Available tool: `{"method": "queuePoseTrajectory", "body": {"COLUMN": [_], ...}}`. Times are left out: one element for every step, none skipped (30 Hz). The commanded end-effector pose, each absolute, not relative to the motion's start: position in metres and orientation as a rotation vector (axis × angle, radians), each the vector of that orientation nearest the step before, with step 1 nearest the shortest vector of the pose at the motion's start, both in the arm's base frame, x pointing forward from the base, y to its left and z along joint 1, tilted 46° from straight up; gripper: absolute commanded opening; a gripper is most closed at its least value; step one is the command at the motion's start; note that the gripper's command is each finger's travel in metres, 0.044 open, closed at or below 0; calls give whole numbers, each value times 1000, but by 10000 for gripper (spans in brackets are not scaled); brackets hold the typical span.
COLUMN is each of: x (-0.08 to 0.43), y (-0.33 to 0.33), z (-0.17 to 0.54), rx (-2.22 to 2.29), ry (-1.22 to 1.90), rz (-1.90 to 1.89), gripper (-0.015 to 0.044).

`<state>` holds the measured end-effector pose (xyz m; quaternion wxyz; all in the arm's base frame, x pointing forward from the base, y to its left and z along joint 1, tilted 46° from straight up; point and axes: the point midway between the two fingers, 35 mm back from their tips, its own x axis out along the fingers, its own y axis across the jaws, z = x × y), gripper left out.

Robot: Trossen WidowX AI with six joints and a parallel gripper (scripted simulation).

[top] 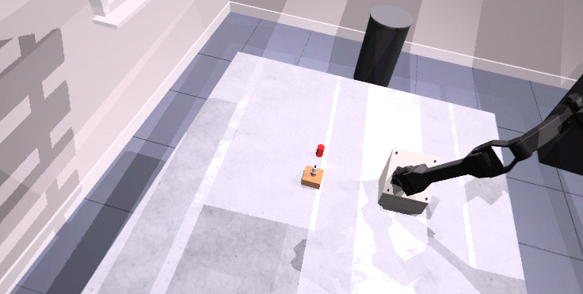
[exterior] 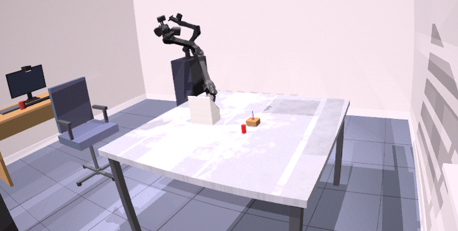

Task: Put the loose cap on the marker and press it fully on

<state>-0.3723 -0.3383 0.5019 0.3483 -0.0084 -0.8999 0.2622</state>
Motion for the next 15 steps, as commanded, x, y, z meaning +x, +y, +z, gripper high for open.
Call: {"method": "queuePoseTrajectory", "body": {"x": [-372,-370,-366,-362,-357,-353,-348,-344,-339,-333,-323,-315,-307,-301,-294], "y": [-340,-346,-357,-368,-380,-391,-402,-412,-423,-434,-446,-456,-465,-472,-480], "z": [501,498,493,489,485,481,477,473,469,465,460,455,451,448,444], "rx": [-19,-9,9,32,56,81,107,134,161,190,229,264,294,319,344], "ry": [-2339,-2358,-2388,-2418,-2444,-2464,-2481,-2495,-2506,-2514,-2516,-2517,-2517,-2516,-2514], "rz": [670,642,594,531,466,399,332,265,196,128,99,74,44,7,-31], "gripper": [374,347,321,295,269,242,242,242,242,242,242,242,242,242,242]}}
